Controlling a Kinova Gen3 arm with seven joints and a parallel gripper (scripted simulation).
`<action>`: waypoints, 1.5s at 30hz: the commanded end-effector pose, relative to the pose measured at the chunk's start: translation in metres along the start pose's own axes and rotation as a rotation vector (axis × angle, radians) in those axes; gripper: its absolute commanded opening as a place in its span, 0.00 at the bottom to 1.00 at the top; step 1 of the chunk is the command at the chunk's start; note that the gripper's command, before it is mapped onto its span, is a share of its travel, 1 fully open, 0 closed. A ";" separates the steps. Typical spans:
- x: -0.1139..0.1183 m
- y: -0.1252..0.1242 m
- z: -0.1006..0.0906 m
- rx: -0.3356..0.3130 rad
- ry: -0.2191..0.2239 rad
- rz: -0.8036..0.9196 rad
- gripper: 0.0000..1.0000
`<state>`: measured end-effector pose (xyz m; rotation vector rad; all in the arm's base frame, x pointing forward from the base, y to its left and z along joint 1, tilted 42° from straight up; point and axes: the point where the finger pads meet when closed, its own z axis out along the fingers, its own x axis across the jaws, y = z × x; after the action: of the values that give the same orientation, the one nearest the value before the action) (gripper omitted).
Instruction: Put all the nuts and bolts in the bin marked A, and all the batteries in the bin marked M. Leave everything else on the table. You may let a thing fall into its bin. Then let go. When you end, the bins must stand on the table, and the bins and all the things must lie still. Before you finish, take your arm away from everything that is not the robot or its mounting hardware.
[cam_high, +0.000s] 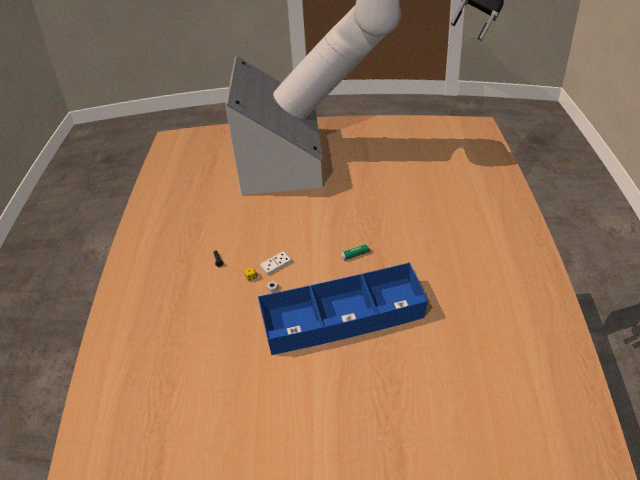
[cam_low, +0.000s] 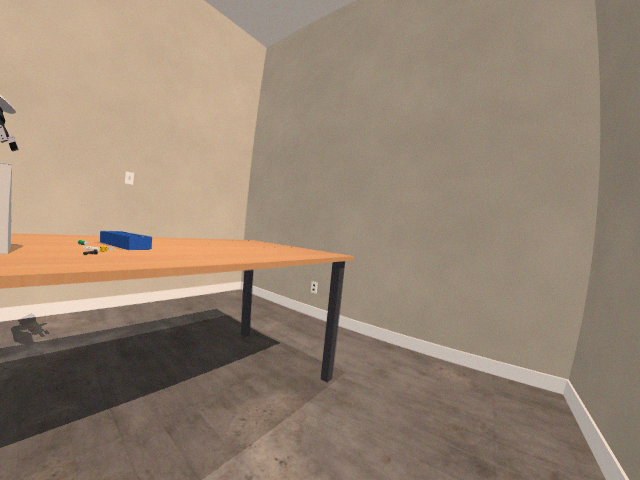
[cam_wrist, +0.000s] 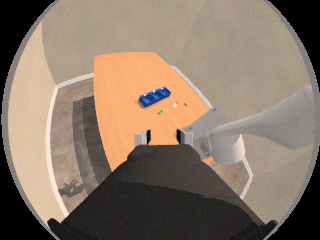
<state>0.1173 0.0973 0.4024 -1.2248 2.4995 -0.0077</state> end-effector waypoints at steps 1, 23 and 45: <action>0.000 0.000 0.000 0.000 -0.001 0.000 1.00; -0.015 0.027 0.041 -0.001 -0.001 0.007 0.31; -0.046 0.043 0.140 -0.021 0.184 0.341 0.31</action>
<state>0.1449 0.1811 0.2900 -0.9312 2.7407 0.0199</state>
